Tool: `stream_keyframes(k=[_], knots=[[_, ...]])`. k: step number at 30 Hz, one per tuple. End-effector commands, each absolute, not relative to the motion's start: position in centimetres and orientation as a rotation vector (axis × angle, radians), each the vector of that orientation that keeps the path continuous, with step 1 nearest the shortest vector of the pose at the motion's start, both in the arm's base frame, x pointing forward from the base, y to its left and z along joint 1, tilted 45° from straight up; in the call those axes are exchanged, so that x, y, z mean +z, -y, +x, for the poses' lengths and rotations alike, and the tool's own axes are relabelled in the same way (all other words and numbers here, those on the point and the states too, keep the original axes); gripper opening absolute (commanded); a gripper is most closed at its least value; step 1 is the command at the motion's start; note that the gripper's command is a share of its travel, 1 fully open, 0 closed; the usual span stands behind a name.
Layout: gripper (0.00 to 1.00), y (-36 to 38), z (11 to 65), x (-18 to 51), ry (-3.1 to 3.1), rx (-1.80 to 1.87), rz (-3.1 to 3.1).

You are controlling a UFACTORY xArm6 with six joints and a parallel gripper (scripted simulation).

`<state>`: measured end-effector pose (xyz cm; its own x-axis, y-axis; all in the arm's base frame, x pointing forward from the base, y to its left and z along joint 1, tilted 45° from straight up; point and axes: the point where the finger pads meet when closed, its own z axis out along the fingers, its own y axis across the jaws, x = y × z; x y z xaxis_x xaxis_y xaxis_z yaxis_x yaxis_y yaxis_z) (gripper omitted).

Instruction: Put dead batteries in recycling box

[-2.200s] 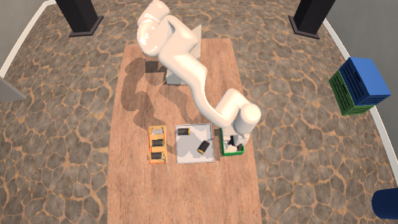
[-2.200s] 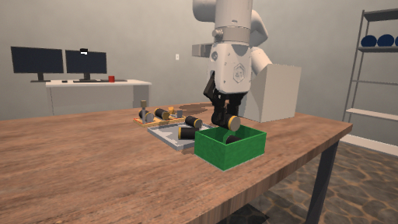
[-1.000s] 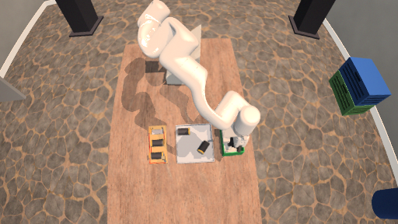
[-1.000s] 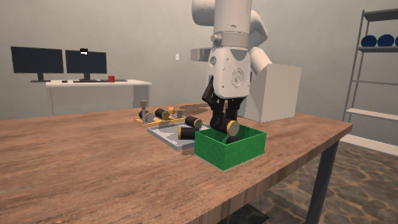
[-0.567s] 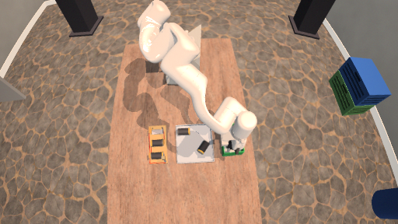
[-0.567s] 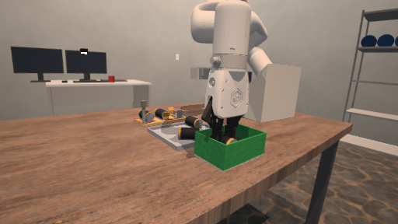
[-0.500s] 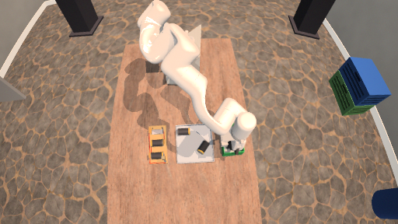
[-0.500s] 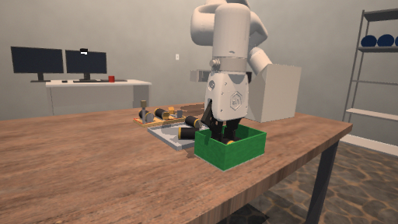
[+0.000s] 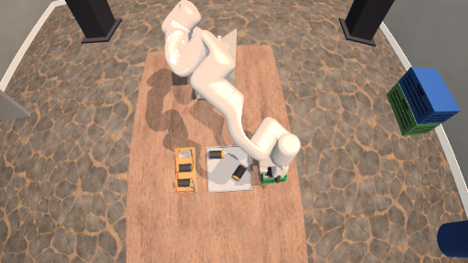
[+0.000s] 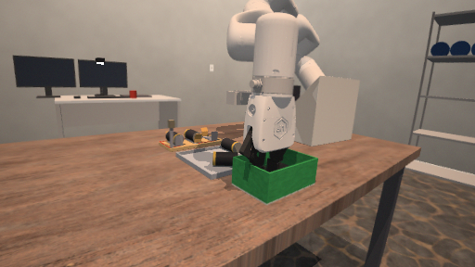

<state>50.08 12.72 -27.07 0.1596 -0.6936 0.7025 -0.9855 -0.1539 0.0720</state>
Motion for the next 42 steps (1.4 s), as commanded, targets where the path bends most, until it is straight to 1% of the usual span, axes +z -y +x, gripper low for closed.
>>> stream_keyframes(k=[1,2,30,42], knots=[[0.28,-12.9,50.2,-27.0,1.591,0.722,1.916],[0.51,-12.9,50.2,-27.0,1.591,0.722,1.916],[0.51,-13.3,50.2,-26.6,1.591,0.722,1.916],[0.51,-16.7,49.9,-23.1,1.591,0.722,1.916]])
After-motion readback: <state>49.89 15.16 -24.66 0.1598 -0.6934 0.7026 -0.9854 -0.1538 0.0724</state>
